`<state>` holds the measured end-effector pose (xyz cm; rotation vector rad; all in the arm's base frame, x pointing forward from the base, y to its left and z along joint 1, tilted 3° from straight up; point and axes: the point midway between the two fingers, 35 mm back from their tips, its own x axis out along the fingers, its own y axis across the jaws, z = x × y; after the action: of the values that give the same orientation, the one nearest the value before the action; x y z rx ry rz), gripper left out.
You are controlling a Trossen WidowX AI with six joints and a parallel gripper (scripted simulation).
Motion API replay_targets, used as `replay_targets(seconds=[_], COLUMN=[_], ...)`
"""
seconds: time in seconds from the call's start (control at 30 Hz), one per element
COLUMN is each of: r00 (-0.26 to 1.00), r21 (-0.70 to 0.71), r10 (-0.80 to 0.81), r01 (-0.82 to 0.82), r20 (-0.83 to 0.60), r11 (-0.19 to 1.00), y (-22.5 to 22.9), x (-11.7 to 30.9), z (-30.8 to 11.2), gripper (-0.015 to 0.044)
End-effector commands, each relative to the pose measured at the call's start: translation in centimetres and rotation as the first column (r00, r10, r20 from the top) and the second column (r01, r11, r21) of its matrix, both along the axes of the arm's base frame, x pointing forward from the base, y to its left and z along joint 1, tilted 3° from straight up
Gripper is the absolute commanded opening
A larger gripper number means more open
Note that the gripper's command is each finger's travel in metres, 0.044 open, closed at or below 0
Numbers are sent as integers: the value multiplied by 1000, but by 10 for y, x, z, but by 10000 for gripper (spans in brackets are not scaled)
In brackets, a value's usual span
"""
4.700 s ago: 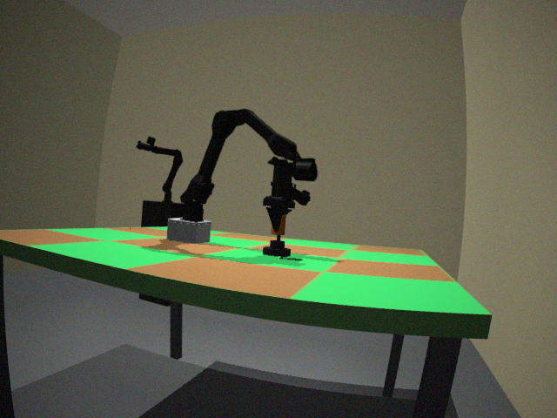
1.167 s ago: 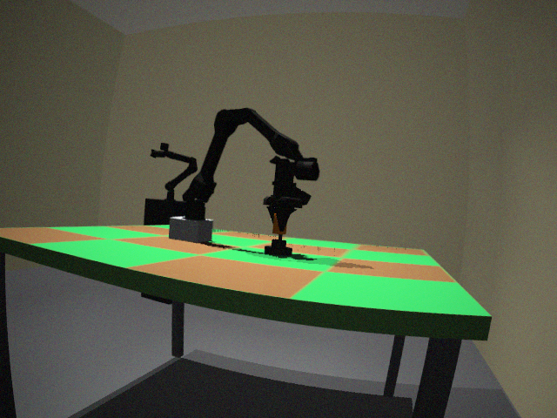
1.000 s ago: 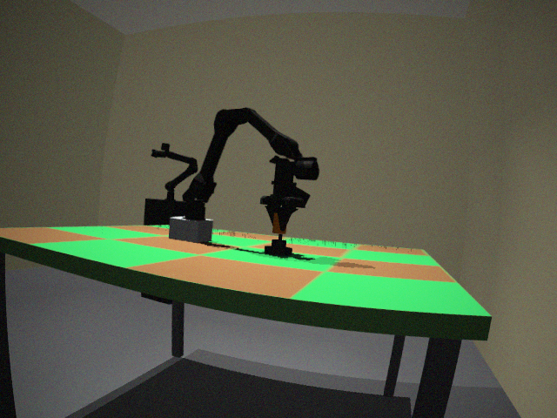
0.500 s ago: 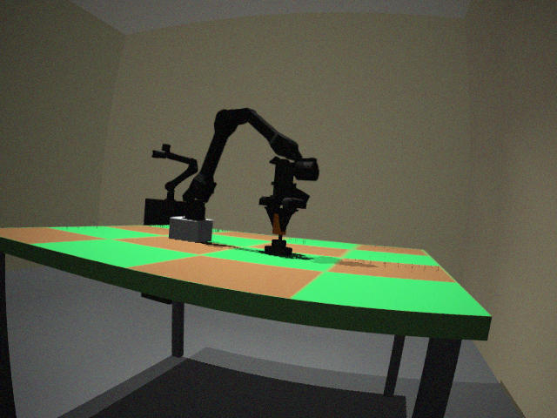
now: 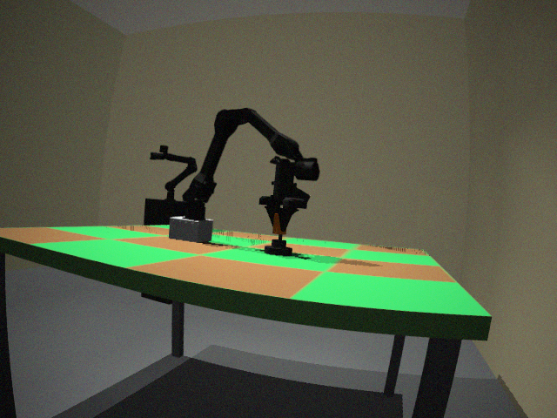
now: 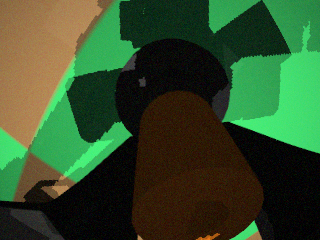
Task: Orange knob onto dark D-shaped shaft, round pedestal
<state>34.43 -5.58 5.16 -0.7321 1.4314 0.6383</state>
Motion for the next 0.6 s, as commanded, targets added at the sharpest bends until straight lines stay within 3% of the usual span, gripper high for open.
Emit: replay_targets(seconds=[0.0, 0.17, 0.57], r00=[999, 979, 979], r21=[-3, -11, -11], r10=[48, 202, 202], r01=[-48, -202, -202], r20=[6, -1, -2], r11=[999, 979, 979], y=[0, 0, 0], x=[3, 4, 1], z=[3, 4, 1], gripper=[0, 0, 0])
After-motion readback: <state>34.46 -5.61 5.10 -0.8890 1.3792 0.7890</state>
